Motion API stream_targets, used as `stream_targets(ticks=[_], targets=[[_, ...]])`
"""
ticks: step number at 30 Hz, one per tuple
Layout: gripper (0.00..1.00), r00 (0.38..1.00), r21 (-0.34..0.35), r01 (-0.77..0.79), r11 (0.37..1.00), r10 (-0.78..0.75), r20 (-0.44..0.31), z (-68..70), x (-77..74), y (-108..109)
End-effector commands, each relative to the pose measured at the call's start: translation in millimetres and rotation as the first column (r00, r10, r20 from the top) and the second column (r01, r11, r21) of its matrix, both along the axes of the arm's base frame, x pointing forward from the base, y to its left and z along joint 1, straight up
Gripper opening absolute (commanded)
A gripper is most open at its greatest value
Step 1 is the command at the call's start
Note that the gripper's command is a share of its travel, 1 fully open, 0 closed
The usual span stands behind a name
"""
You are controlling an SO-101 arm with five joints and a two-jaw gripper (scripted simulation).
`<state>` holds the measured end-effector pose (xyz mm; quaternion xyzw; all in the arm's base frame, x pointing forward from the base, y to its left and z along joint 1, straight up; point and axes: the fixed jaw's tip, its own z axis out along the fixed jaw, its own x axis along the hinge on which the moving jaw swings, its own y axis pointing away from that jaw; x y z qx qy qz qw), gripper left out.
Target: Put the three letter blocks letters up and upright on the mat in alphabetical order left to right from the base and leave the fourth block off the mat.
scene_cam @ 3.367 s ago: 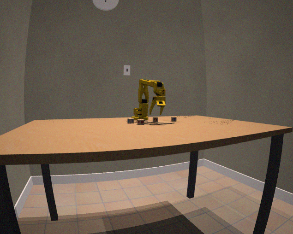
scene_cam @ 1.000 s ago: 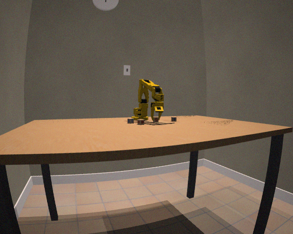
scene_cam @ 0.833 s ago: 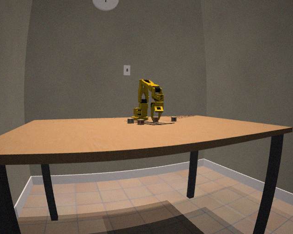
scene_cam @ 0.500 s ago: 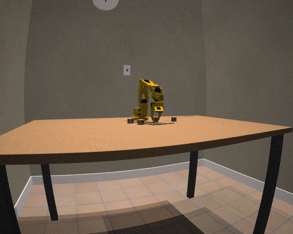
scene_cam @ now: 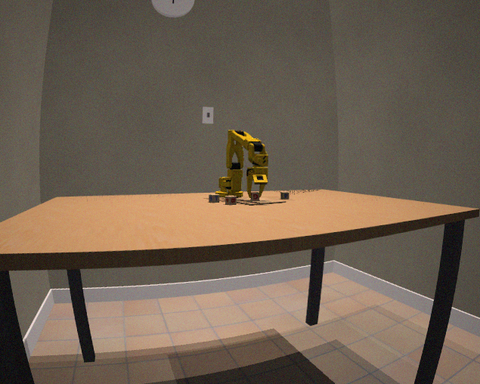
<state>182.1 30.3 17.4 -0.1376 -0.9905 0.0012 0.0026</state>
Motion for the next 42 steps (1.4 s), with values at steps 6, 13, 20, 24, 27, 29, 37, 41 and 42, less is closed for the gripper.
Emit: stream_targets(ticks=[6, 13, 20, 24, 27, 29, 37, 41, 42], targets=[[0.00, 0.998, 0.008, 0.000, 1.000, -0.001, 0.058, 18.9, 9.1, 1], [0.00, 0.998, 0.008, 0.000, 1.000, -0.001, 0.058, 33.4, 9.2, 1], [0.00, 0.998, 0.009, 0.000, 1.000, -0.001, 0.058, 52.6, 7.0, 2], [0.00, 0.998, 0.009, 0.000, 1.000, -0.001, 0.058, 57.8, 6.0, 2], [0.00, 0.998, 0.009, 0.000, 1.000, -0.001, 0.058, 58.8, 5.8, 2], [0.00, 0.998, 0.009, 0.000, 1.000, -0.001, 0.058, 58.8, 5.8, 2], [0.00, 0.998, 0.009, 0.031, 0.999, -0.031, 0.058, 58.4, 6.9, -4], [0.00, 0.993, 0.009, 0.102, 0.995, -0.102, 0.058, 57.5, 8.8, -18], [0.00, 0.990, 0.009, 0.127, 0.992, -0.127, 0.058, 57.1, 9.2, -22]])
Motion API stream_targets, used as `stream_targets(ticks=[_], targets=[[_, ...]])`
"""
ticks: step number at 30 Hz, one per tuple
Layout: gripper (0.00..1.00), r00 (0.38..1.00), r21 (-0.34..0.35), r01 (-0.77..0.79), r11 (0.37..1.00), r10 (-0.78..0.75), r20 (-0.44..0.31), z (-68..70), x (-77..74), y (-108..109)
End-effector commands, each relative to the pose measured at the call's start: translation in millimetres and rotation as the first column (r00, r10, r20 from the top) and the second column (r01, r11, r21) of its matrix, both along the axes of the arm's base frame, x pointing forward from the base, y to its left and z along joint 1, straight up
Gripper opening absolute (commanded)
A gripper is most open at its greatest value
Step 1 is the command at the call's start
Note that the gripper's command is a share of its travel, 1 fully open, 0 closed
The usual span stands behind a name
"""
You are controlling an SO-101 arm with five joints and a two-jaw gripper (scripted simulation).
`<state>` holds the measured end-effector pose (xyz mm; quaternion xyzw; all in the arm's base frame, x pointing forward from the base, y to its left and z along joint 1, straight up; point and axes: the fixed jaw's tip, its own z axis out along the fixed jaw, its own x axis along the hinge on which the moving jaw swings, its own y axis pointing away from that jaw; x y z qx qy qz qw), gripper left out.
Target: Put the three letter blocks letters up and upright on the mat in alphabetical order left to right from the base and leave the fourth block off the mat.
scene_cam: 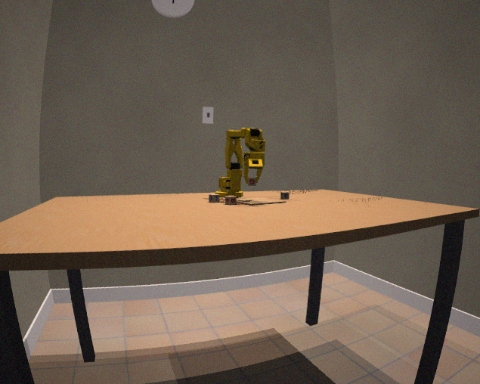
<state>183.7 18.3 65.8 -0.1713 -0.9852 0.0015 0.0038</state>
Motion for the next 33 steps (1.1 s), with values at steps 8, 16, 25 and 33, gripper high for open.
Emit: stream_targets(ticks=[8, 16, 25, 33], targets=[[0.00, 0.964, 0.005, 0.259, 0.966, -0.259, 0.061, 6.1, 6.6, -49], [0.00, 0.823, 0.005, 0.566, 0.825, -0.565, 0.061, 1.6, -12.7, -112], [0.00, 0.662, 0.005, 0.748, 0.664, -0.747, 0.061, -1.7, -39.4, -152], [0.00, 0.568, 0.005, 0.822, 0.569, -0.821, 0.061, -3.3, -56.0, -169]])
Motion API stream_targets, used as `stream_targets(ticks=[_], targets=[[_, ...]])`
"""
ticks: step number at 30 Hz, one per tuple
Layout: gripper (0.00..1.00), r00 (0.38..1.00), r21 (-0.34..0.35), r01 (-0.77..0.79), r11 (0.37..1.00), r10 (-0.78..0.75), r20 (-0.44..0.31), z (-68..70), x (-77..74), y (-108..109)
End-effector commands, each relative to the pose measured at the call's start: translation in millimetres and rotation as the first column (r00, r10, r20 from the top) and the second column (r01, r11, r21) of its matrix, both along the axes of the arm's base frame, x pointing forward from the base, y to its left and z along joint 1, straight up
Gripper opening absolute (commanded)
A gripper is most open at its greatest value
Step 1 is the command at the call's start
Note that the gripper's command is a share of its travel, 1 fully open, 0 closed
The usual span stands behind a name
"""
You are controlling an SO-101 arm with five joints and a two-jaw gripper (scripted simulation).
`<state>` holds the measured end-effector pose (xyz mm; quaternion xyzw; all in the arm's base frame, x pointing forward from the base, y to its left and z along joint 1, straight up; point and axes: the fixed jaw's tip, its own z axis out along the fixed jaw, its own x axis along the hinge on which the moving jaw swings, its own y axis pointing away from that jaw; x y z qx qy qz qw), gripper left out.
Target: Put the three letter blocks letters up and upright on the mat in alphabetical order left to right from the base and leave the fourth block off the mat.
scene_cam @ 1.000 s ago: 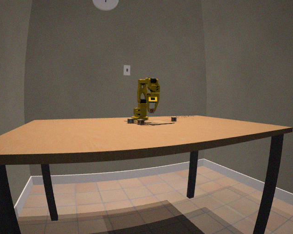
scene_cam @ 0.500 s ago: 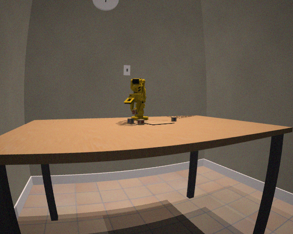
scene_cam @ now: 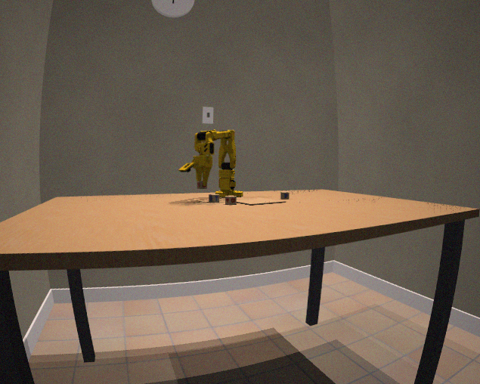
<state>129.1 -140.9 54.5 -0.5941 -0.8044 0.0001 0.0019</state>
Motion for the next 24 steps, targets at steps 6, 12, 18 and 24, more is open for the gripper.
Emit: stream_targets(ticks=[6, 12, 18, 24], targets=[[0.00, 0.998, -0.043, 0.045, 0.998, -0.043, 0.038, 7.8, -2.3, -10.6], [0.00, 0.998, -0.043, 0.045, 0.998, -0.043, 0.038, 7.8, -2.3, -10.6], [0.00, 0.998, -0.043, 0.045, 0.998, -0.043, 0.038, 7.8, -2.3, -10.6], [0.00, 0.998, -0.043, 0.048, 0.998, -0.047, 0.037, 7.8, -3.6, -11.3]])
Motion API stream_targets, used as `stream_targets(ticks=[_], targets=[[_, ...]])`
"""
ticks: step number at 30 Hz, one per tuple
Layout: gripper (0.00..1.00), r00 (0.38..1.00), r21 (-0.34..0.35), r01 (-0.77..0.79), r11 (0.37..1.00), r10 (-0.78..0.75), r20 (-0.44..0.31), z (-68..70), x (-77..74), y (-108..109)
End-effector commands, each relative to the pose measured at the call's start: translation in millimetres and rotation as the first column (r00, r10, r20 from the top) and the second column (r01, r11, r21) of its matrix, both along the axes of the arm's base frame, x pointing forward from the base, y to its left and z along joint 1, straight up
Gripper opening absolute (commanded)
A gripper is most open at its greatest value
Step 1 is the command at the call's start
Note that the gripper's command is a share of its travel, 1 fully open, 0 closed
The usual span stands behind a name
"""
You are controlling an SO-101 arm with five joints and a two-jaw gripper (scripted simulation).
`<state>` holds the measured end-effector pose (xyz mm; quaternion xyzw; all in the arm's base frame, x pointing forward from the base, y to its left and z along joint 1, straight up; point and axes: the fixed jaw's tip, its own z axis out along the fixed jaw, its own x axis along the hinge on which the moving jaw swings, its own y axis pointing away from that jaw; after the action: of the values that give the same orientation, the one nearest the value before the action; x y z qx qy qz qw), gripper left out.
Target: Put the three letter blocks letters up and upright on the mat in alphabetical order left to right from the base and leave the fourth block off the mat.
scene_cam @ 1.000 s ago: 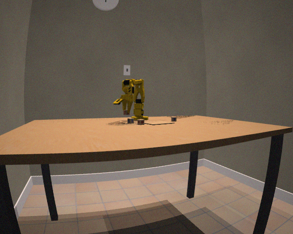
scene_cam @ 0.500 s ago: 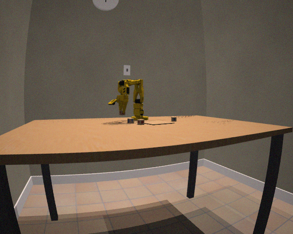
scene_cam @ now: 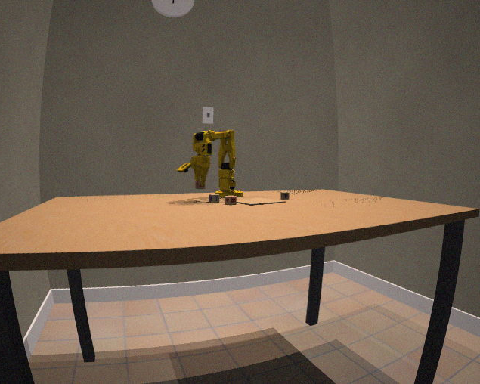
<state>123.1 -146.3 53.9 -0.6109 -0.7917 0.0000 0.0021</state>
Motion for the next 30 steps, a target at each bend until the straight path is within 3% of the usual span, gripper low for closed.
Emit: stream_targets(ticks=[1, 30], targets=[[0.00, 0.999, -0.044, 0.006, 0.999, -0.005, 0.036, 8.4, 2.4, -5.9], [0.00, 0.999, -0.044, 0.006, 0.999, -0.005, 0.036, 2.4, 2.6, -6.1]])
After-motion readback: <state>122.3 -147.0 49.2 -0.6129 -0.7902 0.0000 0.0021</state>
